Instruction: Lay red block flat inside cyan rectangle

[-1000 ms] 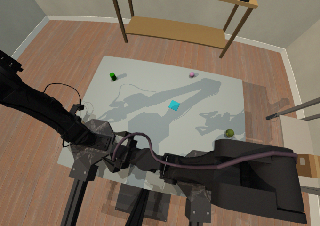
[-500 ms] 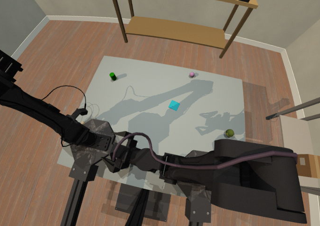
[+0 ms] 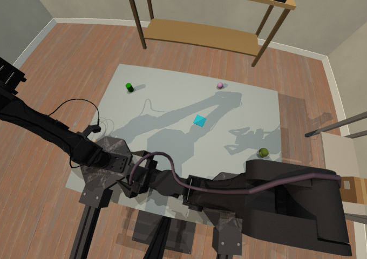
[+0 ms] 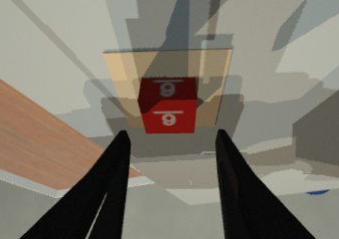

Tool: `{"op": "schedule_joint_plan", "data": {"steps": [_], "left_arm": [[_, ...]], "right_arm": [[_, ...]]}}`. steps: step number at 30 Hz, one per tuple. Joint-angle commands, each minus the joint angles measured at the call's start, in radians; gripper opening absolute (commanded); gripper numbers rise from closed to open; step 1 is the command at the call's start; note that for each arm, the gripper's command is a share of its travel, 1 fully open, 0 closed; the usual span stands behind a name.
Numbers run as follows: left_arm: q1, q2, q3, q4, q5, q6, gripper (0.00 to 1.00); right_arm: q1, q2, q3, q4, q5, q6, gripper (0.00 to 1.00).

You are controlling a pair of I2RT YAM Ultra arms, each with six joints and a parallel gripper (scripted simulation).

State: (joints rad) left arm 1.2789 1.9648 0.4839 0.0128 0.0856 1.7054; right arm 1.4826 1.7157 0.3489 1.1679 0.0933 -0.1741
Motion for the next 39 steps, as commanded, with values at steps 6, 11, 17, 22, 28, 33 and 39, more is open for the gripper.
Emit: {"op": "schedule_joint_plan", "data": {"steps": [6, 11, 17, 22, 28, 33, 39], "left_arm": [[-0.021, 0.064, 0.034, 0.054, 0.018, -0.016, 0.55], [-0.025, 0.105, 0.039, 0.09, 0.018, -0.019, 0.55], [-0.027, 0.137, 0.043, 0.118, 0.017, -0.022, 0.55], [-0.029, 0.152, 0.046, 0.131, 0.017, -0.02, 0.47], [-0.02, 0.155, 0.032, 0.125, 0.017, -0.011, 0.39], [-0.014, 0.155, 0.029, 0.134, 0.017, -0.004, 0.36], [-0.009, 0.154, 0.026, 0.135, 0.018, -0.002, 0.29]], "right_arm": [[-0.004, -0.003, 0.003, 0.028, -0.003, -0.002, 1.0], [-0.004, -0.003, 0.003, 0.028, -0.003, -0.002, 1.0], [-0.004, -0.003, 0.003, 0.028, -0.003, -0.002, 1.0], [-0.004, -0.003, 0.003, 0.028, -0.003, -0.002, 1.0], [-0.004, -0.003, 0.003, 0.028, -0.003, -0.002, 1.0], [-0.004, -0.003, 0.003, 0.028, -0.003, -0.002, 1.0], [-0.004, -0.003, 0.003, 0.028, -0.003, -0.002, 1.0]]}}
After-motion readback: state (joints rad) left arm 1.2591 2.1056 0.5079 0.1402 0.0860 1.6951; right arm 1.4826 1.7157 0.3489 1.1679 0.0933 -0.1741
